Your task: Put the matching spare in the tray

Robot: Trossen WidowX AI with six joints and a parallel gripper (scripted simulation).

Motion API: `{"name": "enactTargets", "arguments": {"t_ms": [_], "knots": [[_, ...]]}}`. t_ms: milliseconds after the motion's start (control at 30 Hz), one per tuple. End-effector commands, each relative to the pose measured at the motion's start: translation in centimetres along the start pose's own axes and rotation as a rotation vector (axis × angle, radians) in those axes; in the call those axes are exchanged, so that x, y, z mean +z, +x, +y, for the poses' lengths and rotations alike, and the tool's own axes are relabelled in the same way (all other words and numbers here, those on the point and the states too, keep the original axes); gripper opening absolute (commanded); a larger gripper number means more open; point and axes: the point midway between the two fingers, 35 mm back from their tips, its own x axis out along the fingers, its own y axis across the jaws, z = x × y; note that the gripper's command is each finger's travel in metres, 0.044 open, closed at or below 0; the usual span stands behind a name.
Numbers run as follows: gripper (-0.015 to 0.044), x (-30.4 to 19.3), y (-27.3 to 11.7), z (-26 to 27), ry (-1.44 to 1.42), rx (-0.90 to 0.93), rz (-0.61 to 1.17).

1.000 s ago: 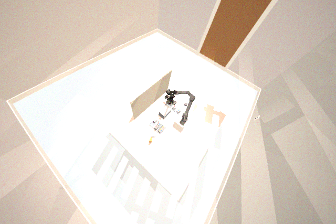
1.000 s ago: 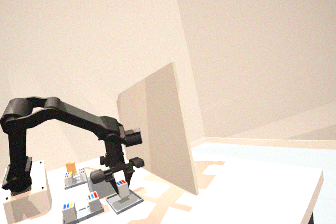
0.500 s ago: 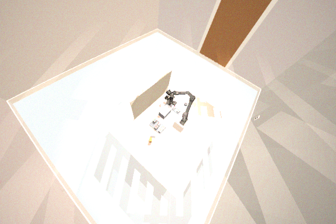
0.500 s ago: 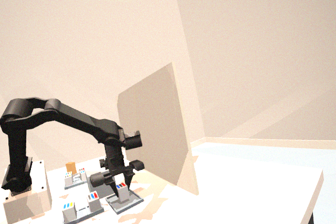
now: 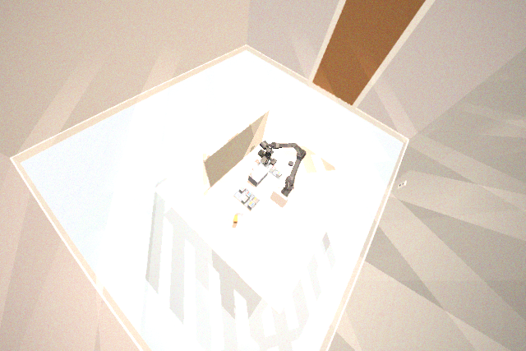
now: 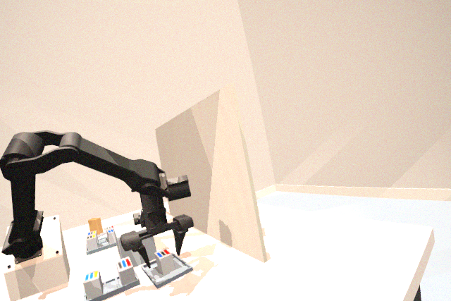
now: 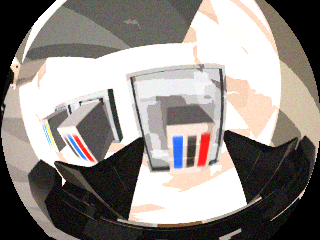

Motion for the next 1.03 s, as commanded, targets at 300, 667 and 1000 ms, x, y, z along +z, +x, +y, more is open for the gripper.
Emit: {"name": "enactTargets", "arguments": {"t_ms": [300, 667, 1000], "knots": [[0.0440, 0.1, -10.6, 0.1, -0.004, -0.005, -0.006], [0.0440, 0.3, -10.0, 0.0, -0.011, -0.003, -0.011], [0.0440, 0.3, -10.0, 0.0, -0.011, -0.003, -0.011]]}}
